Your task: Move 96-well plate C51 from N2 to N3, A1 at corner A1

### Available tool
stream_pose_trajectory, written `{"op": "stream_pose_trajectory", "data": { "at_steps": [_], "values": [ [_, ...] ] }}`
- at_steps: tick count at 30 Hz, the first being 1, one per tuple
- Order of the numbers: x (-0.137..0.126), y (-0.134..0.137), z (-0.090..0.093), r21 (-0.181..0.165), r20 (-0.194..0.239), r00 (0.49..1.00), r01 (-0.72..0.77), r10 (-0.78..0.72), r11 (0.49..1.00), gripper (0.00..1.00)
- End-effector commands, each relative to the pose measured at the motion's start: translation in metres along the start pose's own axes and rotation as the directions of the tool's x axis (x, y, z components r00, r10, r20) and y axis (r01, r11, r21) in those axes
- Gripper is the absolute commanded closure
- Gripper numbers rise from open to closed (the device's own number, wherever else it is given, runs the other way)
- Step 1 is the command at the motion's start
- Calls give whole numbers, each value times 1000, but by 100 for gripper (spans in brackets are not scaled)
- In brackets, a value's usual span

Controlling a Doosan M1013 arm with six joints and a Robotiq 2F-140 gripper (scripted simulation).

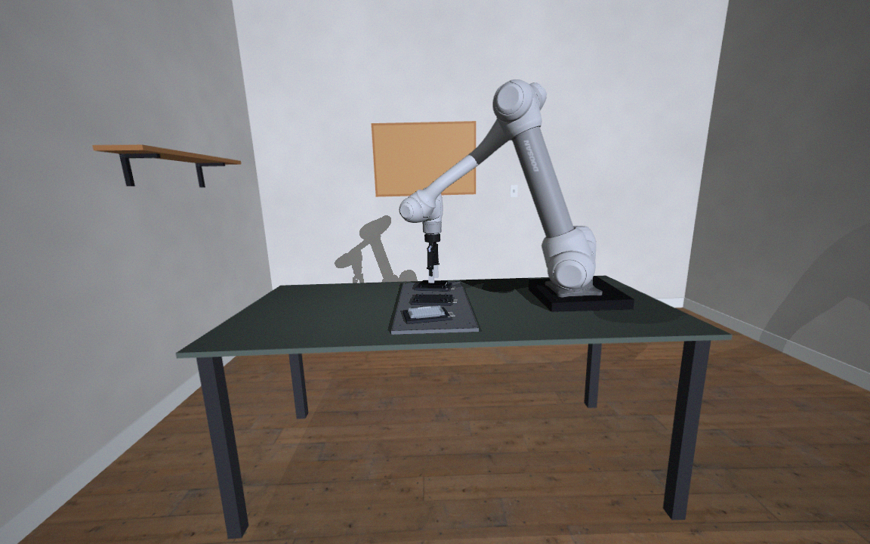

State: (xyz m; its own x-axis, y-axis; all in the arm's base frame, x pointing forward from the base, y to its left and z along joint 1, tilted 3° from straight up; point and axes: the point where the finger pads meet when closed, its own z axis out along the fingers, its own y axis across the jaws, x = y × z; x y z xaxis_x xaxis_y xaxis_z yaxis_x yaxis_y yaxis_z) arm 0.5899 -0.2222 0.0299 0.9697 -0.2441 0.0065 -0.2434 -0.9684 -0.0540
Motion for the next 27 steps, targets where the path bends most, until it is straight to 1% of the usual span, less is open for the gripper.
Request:
{"op": "stream_pose_trajectory", "data": {
  "at_steps": [1,12,13,27],
  "values": [
    [0,0,0,0,0,1000,0,0,1000,41],
    [0,0,0,0,0,1000,0,0,1000,41],
    [0,0,0,0,0,1000,0,0,1000,34],
    [0,0,0,0,0,1000,0,0,1000,34]
  ]
}}
